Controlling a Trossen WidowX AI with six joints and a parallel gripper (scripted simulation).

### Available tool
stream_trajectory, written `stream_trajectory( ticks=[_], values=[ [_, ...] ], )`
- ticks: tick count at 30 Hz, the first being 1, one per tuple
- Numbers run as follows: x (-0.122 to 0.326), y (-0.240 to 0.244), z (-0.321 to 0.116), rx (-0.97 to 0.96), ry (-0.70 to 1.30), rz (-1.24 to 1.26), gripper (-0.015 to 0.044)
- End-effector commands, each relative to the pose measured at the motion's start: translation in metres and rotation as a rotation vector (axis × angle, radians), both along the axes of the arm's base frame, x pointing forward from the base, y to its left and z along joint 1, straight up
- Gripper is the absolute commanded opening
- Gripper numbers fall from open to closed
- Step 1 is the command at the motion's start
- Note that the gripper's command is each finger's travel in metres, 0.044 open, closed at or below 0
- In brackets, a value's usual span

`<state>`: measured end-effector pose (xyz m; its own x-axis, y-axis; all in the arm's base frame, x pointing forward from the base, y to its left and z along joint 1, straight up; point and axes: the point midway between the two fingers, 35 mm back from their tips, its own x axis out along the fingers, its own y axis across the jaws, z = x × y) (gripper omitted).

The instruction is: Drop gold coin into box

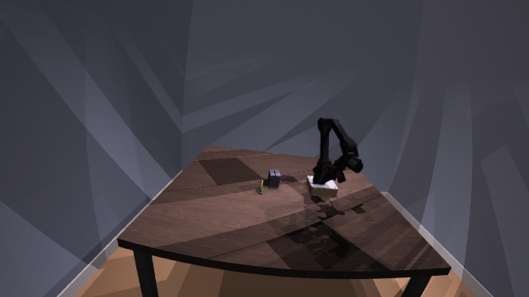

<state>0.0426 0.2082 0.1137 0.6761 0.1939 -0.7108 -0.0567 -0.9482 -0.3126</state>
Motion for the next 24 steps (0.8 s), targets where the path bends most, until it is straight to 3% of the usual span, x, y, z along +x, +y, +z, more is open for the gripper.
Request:
stream_trajectory(
  ticks=[1,12,24],
  values=[
    [0.023,0.005,0.001,-0.025,0.081,-0.158,0.0161],
    [0.116,-0.001,0.003,0.003,0.339,-0.664,0.0161],
    [0.226,-0.058,0.006,0.204,0.578,-1.136,0.0161]
  ],
)
